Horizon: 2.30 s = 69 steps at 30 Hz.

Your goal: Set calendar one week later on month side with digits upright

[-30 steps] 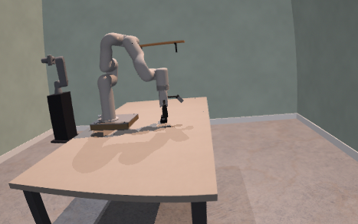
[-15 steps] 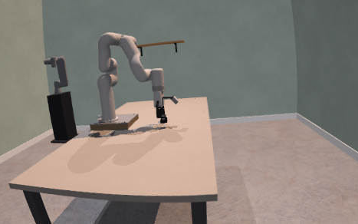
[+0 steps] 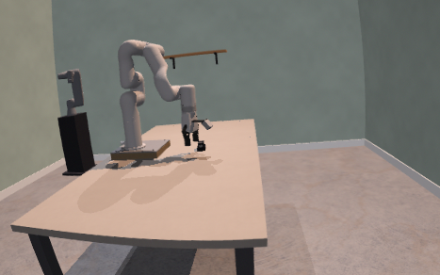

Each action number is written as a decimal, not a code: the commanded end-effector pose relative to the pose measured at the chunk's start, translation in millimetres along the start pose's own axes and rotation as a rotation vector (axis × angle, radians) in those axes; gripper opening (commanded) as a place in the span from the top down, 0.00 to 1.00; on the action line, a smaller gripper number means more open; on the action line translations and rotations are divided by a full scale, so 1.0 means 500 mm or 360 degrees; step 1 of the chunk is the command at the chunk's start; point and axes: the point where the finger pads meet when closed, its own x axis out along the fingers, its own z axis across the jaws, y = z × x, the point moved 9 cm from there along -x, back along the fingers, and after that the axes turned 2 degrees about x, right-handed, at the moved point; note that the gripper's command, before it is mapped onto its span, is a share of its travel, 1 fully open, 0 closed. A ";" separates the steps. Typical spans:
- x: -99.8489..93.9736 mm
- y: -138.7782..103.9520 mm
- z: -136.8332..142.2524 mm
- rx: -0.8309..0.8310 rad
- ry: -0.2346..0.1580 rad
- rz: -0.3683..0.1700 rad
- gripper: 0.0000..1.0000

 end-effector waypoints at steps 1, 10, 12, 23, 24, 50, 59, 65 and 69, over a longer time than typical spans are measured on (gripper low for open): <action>-0.004 -0.013 0.010 0.0058 0.0002 0.0012 0.00; -0.003 -0.050 0.036 0.0399 0.0002 0.0011 0.00; -0.003 -0.055 0.040 0.0399 0.0002 0.0011 0.00; 0.021 -0.056 0.039 0.0399 0.0002 0.0011 0.00; 0.025 -0.056 0.039 0.0399 0.0002 0.0011 0.00; 0.044 -0.056 0.040 0.0399 0.0002 0.0011 0.00; 0.044 -0.056 0.040 0.0399 0.0002 0.0011 0.00; 0.044 -0.056 0.040 0.0399 0.0002 0.0011 0.00; 0.044 -0.056 0.040 0.0399 0.0002 0.0011 0.00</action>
